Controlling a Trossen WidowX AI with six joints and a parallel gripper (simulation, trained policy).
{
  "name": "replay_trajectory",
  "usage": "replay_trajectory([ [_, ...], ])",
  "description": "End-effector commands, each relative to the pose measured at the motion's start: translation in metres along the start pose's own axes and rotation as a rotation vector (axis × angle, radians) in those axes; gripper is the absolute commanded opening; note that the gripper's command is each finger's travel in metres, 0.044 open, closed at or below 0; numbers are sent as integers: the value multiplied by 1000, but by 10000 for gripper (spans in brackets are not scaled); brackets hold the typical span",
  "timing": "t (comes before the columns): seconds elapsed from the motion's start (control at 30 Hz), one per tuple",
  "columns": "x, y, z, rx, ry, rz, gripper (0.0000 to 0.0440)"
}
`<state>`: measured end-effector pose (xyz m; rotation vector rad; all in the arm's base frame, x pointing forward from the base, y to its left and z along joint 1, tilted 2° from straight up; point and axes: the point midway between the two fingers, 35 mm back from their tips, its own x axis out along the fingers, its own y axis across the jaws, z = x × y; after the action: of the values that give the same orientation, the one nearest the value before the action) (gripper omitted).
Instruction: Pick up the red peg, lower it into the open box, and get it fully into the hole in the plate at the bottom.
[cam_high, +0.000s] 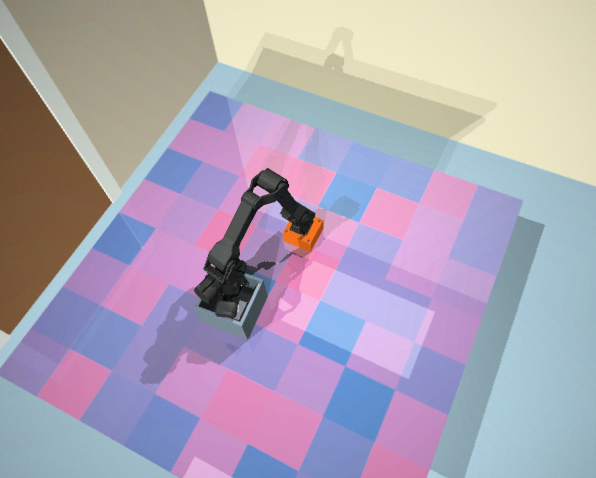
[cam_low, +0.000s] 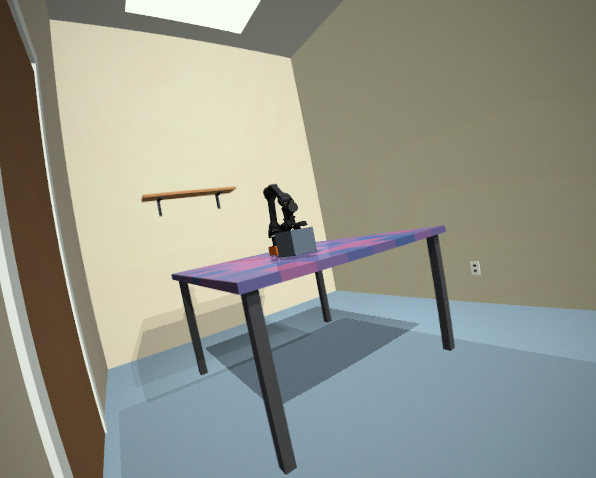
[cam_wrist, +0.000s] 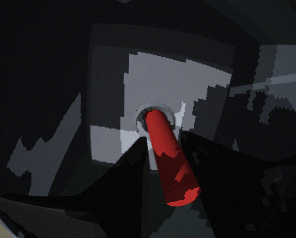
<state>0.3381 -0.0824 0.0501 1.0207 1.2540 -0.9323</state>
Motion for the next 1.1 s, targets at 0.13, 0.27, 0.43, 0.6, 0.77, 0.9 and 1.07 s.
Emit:
replay_trajectory([
  [0.13, -3, 1, 7, -4, 38, 1, 145],
  [0.27, -11, 5, 10, 9, 75, 24, 174],
  [0.43, -24, 9, 15, 23, 115, 64, 195],
  [0.6, -37, 15, 21, 30, 146, 111, 209],
  [0.77, -52, 22, 29, 32, 165, 165, 221],
  [0.9, -64, 27, 35, 32, 176, 209, 229],
  [1.07, -78, 32, 42, 28, 184, 260, 238],
])
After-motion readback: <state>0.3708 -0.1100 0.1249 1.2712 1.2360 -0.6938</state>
